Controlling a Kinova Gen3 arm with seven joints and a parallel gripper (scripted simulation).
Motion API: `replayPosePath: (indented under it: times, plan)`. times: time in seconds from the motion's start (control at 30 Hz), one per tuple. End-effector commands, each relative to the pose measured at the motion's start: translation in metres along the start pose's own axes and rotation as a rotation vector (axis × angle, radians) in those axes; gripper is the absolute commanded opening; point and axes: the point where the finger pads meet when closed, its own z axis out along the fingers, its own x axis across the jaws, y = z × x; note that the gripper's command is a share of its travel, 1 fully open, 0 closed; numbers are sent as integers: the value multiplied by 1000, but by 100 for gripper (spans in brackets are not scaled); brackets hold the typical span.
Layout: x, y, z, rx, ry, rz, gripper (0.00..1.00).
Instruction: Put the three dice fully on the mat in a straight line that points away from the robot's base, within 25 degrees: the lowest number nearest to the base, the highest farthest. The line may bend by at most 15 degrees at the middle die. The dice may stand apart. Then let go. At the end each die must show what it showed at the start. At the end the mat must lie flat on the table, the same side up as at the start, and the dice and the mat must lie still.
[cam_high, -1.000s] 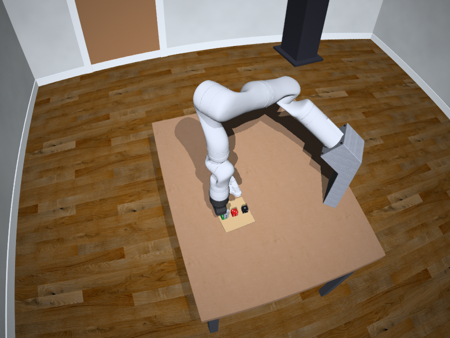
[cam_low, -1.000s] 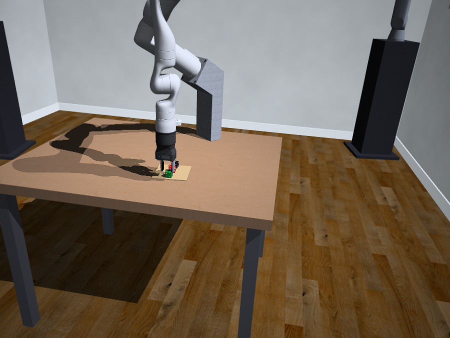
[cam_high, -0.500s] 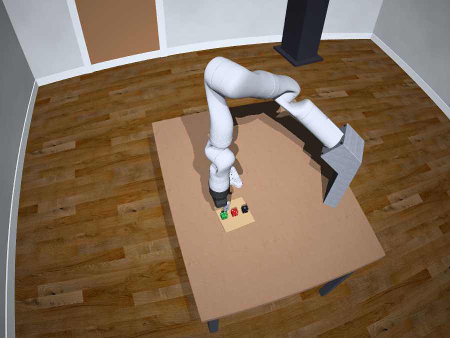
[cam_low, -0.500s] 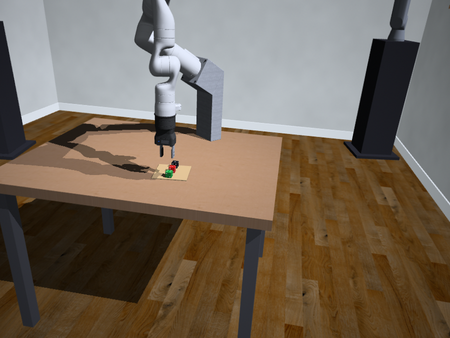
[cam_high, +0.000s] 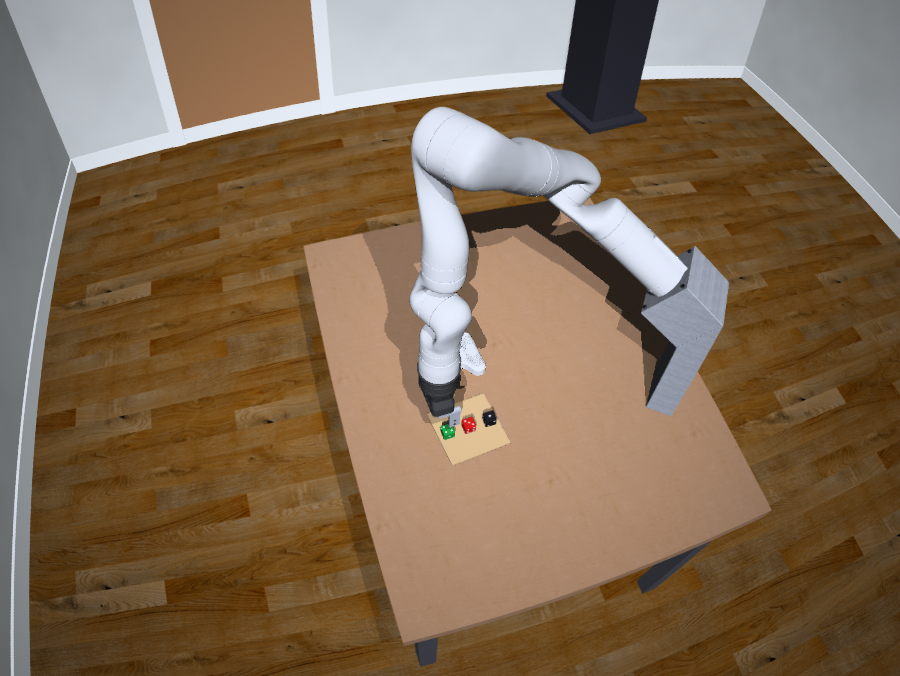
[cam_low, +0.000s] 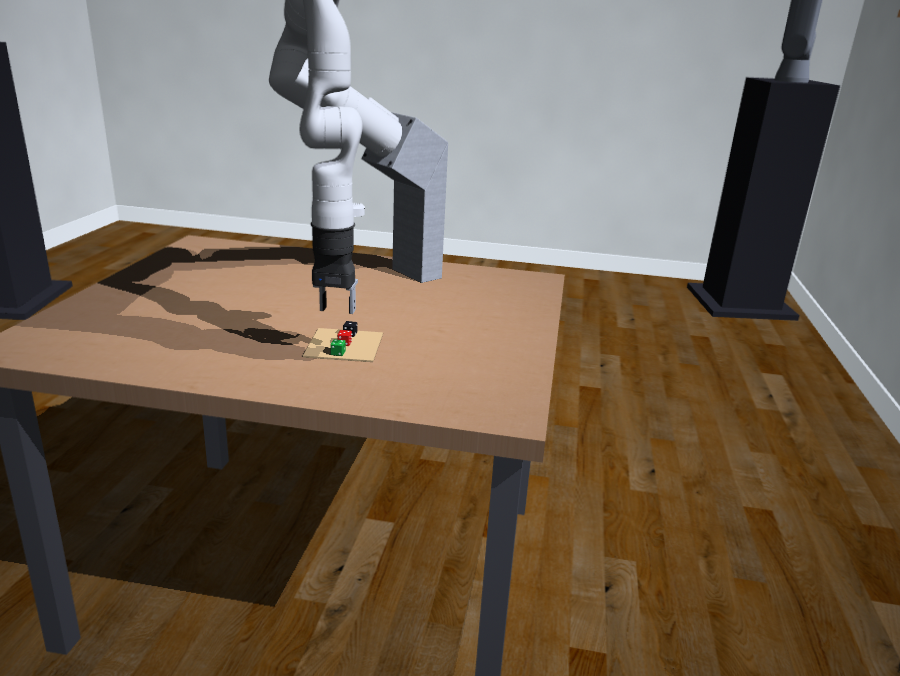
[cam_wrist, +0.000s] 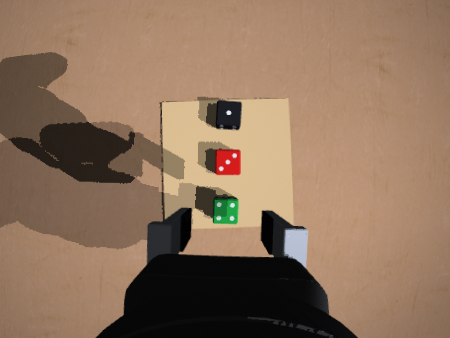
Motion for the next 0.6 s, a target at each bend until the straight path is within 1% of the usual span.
replayPosePath:
  times: [0.0,0.4,0.57]
  plan:
    - [1,0,0,-1,1,0,100]
    - [1,0,-1,-1,1,0,100]
    - [1,0,-11,-1,1,0,100]
